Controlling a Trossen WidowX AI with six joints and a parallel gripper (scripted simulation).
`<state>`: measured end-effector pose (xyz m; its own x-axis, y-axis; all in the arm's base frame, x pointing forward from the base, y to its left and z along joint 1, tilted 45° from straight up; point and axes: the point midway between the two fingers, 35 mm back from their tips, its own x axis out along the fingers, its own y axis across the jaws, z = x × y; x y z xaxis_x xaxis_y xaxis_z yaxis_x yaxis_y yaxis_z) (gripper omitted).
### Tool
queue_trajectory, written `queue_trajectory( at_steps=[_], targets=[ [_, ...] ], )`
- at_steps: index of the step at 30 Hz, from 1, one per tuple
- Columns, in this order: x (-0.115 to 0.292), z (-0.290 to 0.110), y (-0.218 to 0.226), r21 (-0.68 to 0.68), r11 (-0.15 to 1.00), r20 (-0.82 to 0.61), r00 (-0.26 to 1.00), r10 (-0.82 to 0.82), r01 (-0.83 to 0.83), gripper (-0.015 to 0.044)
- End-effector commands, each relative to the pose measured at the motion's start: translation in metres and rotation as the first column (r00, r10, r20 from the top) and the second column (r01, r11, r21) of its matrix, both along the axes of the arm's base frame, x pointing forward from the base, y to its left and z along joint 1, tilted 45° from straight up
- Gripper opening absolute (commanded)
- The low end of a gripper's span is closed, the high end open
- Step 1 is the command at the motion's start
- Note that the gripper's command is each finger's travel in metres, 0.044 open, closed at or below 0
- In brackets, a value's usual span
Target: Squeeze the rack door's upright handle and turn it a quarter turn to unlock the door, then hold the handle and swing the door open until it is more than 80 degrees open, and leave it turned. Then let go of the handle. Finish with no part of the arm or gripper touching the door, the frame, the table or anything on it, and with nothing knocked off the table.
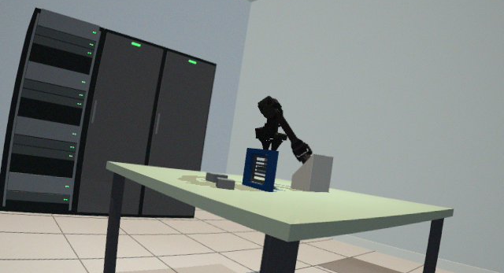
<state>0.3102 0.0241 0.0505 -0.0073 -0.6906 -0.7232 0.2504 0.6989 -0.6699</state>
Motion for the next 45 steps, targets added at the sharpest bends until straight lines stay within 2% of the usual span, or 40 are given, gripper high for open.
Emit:
queue_trajectory(
  at_steps=[1, 21, 28, 41, 45],
  targets=[
    [-0.002, -0.007, -0.007, -0.01, 1.0, -0.012, 1.0, 0.002, -0.002, 0.0297],
    [-0.005, -0.027, -0.029, -0.015, 1.0, -0.013, 1.0, 0.004, -0.004, 0.0297],
    [-0.005, -0.027, -0.029, -0.015, 1.0, -0.013, 1.0, 0.004, -0.004, 0.0113],
    [-0.005, -0.027, -0.029, -0.015, 1.0, -0.013, 1.0, 0.004, -0.004, 0.0026],
    [-0.005, -0.027, -0.029, -0.016, 1.0, -0.007, 1.0, -0.002, 0.002, 0.0024]
  ],
)
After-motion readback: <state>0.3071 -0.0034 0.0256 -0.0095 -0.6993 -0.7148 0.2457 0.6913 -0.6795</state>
